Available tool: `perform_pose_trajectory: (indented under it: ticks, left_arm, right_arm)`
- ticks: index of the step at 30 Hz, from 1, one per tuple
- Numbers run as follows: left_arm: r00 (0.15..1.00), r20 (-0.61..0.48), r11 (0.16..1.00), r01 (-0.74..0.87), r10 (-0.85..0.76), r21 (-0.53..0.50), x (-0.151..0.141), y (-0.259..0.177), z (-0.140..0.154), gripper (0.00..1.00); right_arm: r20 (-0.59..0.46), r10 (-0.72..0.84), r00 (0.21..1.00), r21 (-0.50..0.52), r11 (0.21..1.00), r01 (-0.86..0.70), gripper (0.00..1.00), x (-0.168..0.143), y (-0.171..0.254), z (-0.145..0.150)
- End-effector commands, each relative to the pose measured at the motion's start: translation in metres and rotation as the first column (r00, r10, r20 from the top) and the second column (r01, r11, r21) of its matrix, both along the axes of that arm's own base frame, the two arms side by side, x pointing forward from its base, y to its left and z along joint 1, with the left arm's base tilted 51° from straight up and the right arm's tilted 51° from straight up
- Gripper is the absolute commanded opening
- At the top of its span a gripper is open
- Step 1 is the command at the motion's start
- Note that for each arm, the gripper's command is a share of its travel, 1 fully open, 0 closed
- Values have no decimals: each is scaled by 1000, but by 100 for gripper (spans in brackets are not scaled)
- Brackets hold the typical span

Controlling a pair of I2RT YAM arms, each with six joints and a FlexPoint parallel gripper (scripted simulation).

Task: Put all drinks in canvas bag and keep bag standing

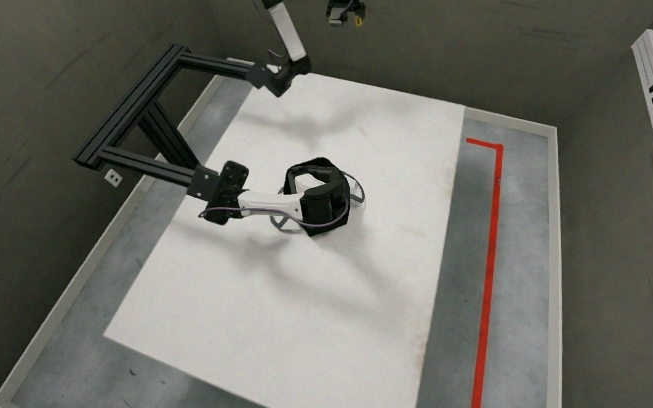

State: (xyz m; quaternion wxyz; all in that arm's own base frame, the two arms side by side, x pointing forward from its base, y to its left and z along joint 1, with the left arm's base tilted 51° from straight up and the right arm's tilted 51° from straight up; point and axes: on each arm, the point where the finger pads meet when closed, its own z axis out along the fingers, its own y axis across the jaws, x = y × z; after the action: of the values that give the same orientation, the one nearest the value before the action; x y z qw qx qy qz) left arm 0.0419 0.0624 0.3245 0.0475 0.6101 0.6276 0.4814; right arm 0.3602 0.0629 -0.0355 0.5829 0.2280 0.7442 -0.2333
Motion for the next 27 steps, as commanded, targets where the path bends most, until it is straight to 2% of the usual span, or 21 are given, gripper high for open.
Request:
perform_pose_trajectory:
  ticks: [1, 24, 27]
  left_arm:
    - [999, 31, 1000, 3, -3, 14, -7, -5, 8, 86]
    - [999, 31, 1000, 3, -3, 14, -7, -5, 8, 86]
    - [999, 31, 1000, 3, -3, 14, -7, -5, 8, 86]
  right_arm:
    - [40, 2, 999, 22, 1000, -3, 67, 8, 3, 5]
    - [27, -1, 1000, 13, 1000, 0, 67, 13, -6, -6]
    - [8, -3, 1000, -9, 1000, 3, 67, 5, -10, -9]
